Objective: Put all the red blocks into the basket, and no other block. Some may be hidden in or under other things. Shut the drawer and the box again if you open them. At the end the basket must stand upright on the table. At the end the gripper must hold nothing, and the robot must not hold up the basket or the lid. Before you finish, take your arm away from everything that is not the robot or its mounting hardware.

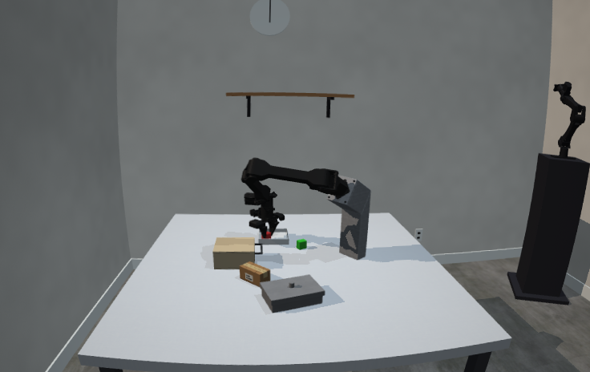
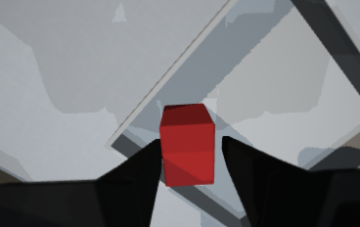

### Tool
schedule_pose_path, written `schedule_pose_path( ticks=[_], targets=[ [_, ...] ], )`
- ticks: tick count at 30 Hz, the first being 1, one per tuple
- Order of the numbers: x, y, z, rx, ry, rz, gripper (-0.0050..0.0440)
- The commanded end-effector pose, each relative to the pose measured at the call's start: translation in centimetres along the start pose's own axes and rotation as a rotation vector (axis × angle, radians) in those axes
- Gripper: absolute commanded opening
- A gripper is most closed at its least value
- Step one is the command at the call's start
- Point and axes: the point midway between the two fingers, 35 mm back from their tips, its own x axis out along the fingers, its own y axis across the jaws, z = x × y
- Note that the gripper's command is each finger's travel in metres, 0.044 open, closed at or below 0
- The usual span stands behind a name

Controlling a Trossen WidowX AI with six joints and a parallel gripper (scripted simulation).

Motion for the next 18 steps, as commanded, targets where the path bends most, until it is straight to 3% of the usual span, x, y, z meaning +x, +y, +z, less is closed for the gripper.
schedule_pose_path(
  ticks=[1, 5, 7, 16, 18],
  targets=[
    [-2.4, 0.1, 0.3, -0.007, -0.013, 0.004, 0.0202],
    [-5.1, 0.1, 0.3, -0.007, -0.013, 0.004, 0.0202],
    [-5.1, 0.1, 0.3, -0.007, -0.013, 0.004, 0.0202],
    [-11.1, 0.1, 0.2, -0.007, -0.013, 0.004, 0.0202],
    [-11.2, 0.1, 0.2, -0.007, -0.013, 0.004, 0.0202]
  ],
)
